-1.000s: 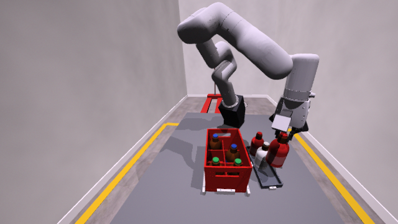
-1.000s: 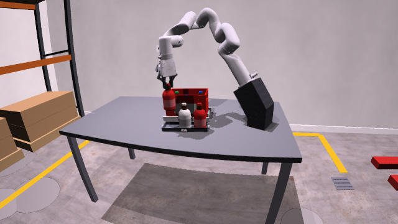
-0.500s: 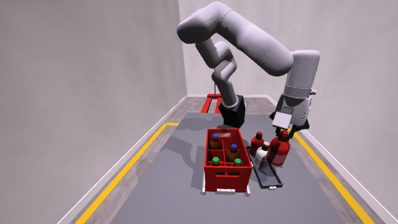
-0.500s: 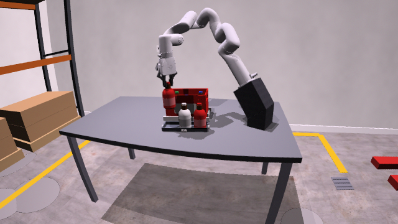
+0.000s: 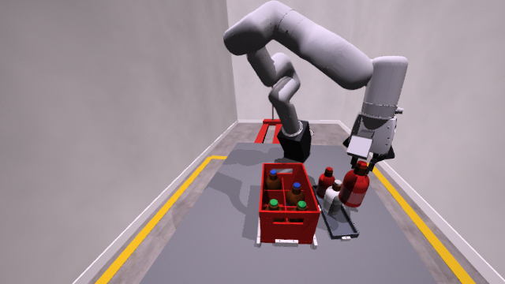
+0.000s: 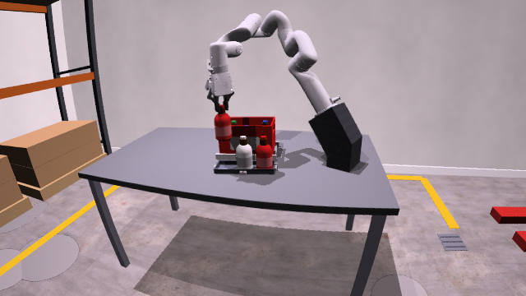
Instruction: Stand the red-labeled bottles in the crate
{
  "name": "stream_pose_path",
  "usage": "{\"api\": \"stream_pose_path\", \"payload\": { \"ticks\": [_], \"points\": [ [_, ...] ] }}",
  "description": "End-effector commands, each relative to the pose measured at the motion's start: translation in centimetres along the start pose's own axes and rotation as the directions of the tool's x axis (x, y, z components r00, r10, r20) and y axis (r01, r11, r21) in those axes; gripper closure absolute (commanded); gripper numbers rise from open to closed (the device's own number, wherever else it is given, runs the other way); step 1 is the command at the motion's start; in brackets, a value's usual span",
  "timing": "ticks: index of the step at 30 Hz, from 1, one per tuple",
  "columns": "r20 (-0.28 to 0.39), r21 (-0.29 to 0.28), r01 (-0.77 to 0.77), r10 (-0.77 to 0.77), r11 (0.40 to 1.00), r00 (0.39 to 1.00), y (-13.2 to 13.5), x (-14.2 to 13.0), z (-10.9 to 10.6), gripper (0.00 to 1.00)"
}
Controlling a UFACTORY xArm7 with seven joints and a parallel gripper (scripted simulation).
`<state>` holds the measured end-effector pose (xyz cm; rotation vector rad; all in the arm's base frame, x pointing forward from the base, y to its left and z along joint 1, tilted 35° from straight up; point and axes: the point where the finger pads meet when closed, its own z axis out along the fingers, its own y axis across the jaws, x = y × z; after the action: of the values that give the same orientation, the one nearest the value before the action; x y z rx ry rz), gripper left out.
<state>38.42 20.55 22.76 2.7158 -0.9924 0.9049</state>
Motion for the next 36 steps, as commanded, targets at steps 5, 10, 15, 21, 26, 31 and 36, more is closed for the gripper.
{"api": "stream_pose_path", "payload": {
  "ticks": [5, 10, 15, 21, 26, 31, 36],
  "points": [
    [0.000, 0.005, 0.000, 0.000, 1.000, 1.000, -0.15, 0.01, -0.79, 1.00],
    [0.000, 0.005, 0.000, 0.000, 1.000, 1.000, -0.14, 0.01, -1.19, 1.00],
    [0.000, 0.005, 0.000, 0.000, 1.000, 1.000, -0.14, 0.01, -1.45, 1.00],
    [0.000, 0.005, 0.000, 0.000, 1.000, 1.000, -0.14, 0.01, -1.57, 1.00],
    [0.000, 0.005, 0.000, 0.000, 1.000, 1.000, -0.14, 0.00, -1.59, 1.00],
    [0.000, 0.005, 0.000, 0.000, 1.000, 1.000, -0.14, 0.00, -1.59, 1.00],
    [0.000, 0.005, 0.000, 0.000, 1.000, 1.000, -0.14, 0.00, -1.59, 1.00]
  ]
}}
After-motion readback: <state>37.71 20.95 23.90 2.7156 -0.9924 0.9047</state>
